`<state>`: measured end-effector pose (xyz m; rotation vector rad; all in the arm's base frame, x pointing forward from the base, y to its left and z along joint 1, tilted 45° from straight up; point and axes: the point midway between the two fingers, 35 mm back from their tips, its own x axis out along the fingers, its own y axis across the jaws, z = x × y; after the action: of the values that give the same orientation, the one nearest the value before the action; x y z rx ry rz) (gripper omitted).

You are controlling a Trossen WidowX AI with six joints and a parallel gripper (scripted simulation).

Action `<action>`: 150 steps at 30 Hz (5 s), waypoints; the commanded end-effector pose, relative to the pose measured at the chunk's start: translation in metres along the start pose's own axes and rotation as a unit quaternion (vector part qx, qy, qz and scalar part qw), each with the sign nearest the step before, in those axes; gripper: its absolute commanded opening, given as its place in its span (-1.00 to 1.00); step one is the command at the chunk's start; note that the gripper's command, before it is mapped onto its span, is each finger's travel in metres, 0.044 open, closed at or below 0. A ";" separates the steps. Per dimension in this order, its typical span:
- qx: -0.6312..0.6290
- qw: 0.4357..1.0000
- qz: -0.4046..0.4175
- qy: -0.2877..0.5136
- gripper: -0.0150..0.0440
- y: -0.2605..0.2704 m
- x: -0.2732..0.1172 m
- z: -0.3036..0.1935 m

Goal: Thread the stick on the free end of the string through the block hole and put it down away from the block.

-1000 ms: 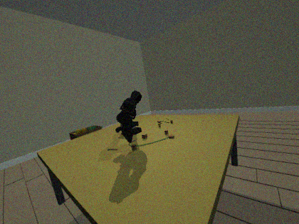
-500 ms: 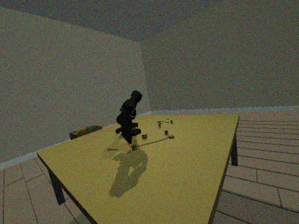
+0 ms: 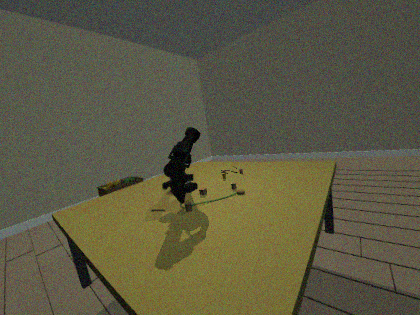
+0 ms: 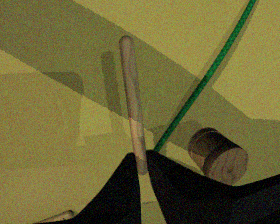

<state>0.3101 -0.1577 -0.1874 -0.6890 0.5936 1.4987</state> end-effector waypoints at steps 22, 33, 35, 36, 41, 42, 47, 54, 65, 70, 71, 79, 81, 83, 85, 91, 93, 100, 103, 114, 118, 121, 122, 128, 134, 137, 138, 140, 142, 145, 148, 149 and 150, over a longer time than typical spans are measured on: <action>-0.001 1.000 -0.002 0.000 -0.49 0.008 0.007 0.020; 0.000 1.000 -0.002 0.000 -0.49 0.007 0.007 0.034; 0.000 1.000 -0.002 0.000 -0.49 0.007 0.007 0.037; 0.000 1.000 -0.002 0.000 -0.49 0.007 0.007 0.038; 0.000 1.000 -0.002 0.000 -0.49 0.007 0.007 0.044; 0.000 1.000 -0.002 0.000 -0.49 0.007 0.007 0.046; 0.000 1.000 -0.002 0.000 -0.49 0.007 0.007 0.052; 0.000 1.000 -0.002 0.000 -0.49 0.008 0.007 0.061; 0.000 1.000 -0.002 0.000 -0.49 0.009 0.008 0.076; 0.000 1.000 -0.002 0.000 -0.49 0.009 0.008 0.082; 0.000 1.000 -0.002 0.000 -0.49 0.009 0.008 0.083; 0.000 1.000 -0.002 0.001 -0.49 0.008 0.007 0.085; 0.000 1.000 -0.002 0.001 -0.49 0.008 0.007 0.085; 0.000 1.000 -0.002 0.001 -0.49 0.008 0.007 0.086; 0.000 1.000 -0.002 0.001 -0.49 0.008 0.007 0.087; 0.000 1.000 -0.002 0.000 -0.49 0.008 0.008 0.096; 0.000 1.000 -0.002 0.000 -0.49 0.008 0.007 0.099; 0.000 1.000 -0.001 0.000 -0.49 0.008 0.007 0.108; 0.000 1.000 -0.001 0.000 -0.49 0.008 0.007 0.112; 0.000 1.000 -0.001 0.000 -0.49 0.008 0.007 0.128; 0.000 1.000 -0.001 0.000 -0.49 0.008 0.007 0.133; 0.000 1.000 -0.001 0.000 -0.49 0.008 0.007 0.137; 0.000 1.000 -0.001 0.000 -0.49 0.008 0.007 0.139; 0.000 1.000 -0.001 0.000 -0.49 0.008 0.007 0.143; -0.001 1.000 0.002 0.000 -0.08 0.009 0.009 0.141; -0.001 1.000 0.002 0.001 -0.08 0.008 -0.001 0.140; -0.001 1.000 0.002 0.001 -0.08 0.007 -0.014 0.139; -0.001 1.000 0.002 0.002 -0.08 0.007 -0.048 0.138; -0.001 1.000 0.003 0.002 -0.08 0.009 -0.069 0.139; -0.001 1.000 0.003 0.002 -0.08 0.010 -0.072 0.139; 0.002 1.000 -0.004 0.004 -0.08 0.007 -0.068 0.138; 0.009 1.000 -0.004 0.004 -0.08 0.007 -0.068 0.138; 0.033 0.999 -0.005 0.004 -0.08 0.007 -0.068 0.139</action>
<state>0.2940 -0.1038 -0.0439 -0.6847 0.6063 1.4842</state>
